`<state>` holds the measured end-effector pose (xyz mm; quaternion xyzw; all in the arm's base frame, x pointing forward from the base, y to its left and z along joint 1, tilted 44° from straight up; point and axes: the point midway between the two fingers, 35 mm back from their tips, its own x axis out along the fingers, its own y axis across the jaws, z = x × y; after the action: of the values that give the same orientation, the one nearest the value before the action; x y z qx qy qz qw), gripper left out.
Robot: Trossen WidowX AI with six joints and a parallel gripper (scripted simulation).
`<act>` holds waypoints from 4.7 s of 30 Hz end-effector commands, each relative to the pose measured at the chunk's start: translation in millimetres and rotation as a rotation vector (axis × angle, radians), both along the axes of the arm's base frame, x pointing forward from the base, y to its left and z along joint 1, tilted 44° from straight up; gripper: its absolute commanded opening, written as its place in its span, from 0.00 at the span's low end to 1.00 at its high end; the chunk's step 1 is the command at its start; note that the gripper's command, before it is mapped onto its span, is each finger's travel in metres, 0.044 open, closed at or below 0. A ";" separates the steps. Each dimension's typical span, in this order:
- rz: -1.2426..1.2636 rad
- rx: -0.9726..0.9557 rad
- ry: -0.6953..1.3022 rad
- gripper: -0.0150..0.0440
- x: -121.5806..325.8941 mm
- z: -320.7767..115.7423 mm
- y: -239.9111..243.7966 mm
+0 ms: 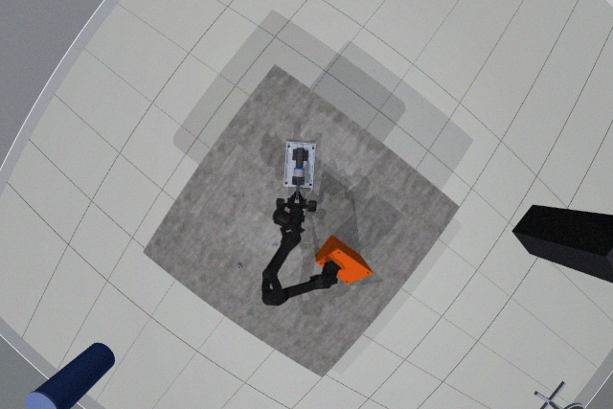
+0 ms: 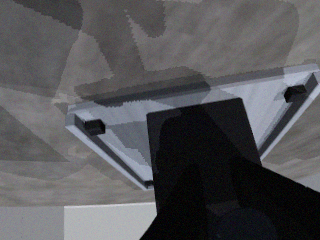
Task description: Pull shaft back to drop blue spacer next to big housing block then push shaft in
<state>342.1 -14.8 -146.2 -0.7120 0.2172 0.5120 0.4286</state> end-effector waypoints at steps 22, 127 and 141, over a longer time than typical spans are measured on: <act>-0.004 -0.001 0.003 0.25 -2.8 1.2 1.2; -0.004 0.000 0.003 0.25 -9.3 6.6 6.1; -0.004 0.000 0.003 0.25 -10.2 7.3 6.8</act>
<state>334.1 -9.0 -138.7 -0.7126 0.2185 0.5108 0.4285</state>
